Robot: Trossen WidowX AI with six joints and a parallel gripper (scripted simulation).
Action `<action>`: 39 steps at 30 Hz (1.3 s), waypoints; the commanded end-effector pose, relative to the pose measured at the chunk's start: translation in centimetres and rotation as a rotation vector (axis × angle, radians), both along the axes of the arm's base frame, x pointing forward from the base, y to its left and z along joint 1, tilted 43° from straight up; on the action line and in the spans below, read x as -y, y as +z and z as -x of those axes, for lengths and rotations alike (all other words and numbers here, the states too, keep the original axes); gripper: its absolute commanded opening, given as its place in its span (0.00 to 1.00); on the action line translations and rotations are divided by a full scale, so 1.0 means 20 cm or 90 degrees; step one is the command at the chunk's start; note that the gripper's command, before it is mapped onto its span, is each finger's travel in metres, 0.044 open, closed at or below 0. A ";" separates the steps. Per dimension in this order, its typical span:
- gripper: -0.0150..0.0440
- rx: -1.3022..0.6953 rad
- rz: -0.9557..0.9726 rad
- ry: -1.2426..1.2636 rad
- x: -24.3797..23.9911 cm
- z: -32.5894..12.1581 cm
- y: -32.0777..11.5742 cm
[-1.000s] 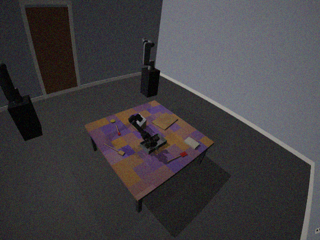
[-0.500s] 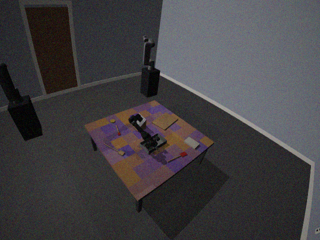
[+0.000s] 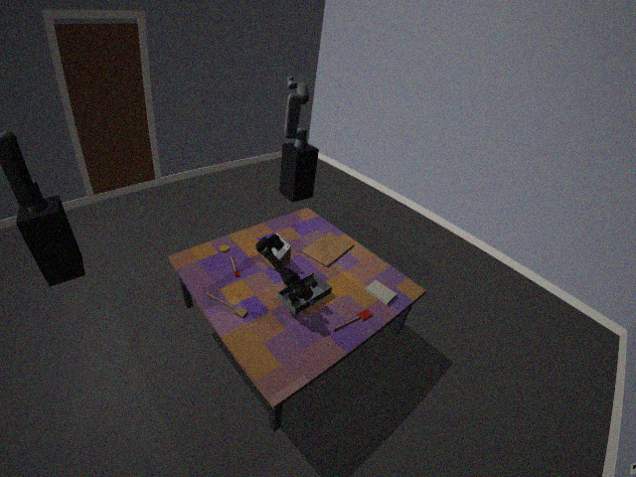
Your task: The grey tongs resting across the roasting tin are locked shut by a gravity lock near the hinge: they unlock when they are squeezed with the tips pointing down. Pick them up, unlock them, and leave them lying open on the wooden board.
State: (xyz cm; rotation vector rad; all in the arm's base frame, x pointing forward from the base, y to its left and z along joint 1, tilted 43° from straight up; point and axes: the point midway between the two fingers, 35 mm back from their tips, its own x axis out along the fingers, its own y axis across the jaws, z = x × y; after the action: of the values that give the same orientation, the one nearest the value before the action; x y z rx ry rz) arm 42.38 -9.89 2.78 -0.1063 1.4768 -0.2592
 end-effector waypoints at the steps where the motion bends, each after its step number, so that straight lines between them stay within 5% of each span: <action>1: 0.00 0.009 -0.001 0.007 -0.11 -0.02 0.11; 5: 0.00 0.007 -0.004 0.008 -0.24 -0.01 0.26; 19: 0.00 0.002 0.013 0.004 -0.24 0.00 0.25; 39: 0.00 -0.021 0.324 -0.026 -0.22 0.01 0.25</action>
State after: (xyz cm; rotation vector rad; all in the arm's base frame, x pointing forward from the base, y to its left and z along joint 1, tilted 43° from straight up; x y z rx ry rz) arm 42.10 -5.46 7.67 -0.4701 1.4294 -0.6415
